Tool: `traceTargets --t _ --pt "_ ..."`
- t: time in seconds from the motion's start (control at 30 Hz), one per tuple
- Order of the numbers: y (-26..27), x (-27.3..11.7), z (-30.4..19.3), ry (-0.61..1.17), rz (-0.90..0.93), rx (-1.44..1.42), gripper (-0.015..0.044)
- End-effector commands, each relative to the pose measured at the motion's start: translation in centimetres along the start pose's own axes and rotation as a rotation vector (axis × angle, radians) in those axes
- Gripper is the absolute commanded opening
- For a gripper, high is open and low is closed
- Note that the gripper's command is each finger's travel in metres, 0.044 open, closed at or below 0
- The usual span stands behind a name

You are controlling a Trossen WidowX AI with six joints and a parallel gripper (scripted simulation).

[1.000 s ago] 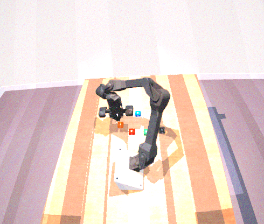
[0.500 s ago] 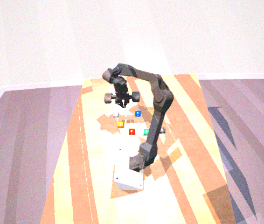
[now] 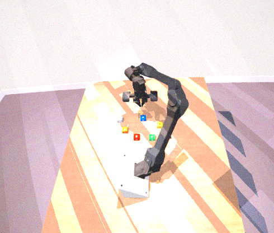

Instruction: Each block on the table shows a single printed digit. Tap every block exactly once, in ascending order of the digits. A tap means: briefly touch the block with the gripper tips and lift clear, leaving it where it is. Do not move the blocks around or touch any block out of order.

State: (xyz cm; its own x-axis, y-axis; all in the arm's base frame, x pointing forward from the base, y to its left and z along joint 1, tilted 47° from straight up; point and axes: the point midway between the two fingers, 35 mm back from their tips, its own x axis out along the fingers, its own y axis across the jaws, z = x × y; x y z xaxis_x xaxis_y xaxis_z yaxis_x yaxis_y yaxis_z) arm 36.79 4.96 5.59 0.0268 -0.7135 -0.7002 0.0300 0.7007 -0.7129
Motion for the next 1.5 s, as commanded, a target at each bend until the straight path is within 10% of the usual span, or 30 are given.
traceTargets --t 0.0,1.47 --pt "-0.8 5.3 -0.5 0.024 -0.015 -0.004 0.0020" --pt "-0.2 5.9 -0.7 0.022 -0.012 -0.010 0.0072"
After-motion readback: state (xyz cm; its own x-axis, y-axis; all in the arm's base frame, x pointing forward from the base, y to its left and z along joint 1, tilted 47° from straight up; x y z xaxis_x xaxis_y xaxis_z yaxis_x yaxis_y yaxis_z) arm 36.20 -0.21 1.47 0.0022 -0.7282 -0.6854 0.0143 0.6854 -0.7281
